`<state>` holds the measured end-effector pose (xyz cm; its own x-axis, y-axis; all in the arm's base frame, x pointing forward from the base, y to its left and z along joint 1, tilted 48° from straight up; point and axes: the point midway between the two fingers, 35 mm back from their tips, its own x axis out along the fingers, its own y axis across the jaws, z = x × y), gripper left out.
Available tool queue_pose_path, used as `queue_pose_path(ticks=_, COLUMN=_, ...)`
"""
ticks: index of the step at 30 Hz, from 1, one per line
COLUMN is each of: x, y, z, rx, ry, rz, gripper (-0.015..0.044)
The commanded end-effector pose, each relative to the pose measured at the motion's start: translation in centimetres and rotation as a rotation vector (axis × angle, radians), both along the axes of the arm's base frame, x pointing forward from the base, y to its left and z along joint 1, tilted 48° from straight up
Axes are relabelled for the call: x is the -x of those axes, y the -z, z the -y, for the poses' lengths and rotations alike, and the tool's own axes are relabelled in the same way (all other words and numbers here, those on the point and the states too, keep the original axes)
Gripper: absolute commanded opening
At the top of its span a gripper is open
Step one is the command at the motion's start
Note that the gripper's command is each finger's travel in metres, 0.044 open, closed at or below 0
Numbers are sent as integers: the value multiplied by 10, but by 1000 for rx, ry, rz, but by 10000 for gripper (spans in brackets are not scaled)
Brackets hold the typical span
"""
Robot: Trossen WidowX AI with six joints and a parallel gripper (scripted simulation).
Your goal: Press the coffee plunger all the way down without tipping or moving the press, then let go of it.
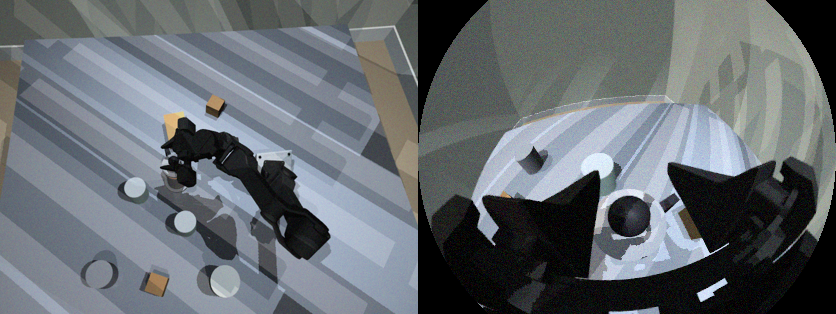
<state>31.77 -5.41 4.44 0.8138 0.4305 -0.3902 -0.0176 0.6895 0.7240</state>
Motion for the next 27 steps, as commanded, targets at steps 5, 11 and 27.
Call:
queue_pose_path(ticks=5, x=0, y=1, z=1, rx=5, ry=3, rz=-2, gripper=440)
queue_pose_path(ticks=11, x=2, y=-12, z=17, rx=10, ry=-4, rz=-13, gripper=440)
queue_pose_path(ticks=27, x=20, y=-60, z=53, rx=-5, ry=-11, rz=-13, gripper=440)
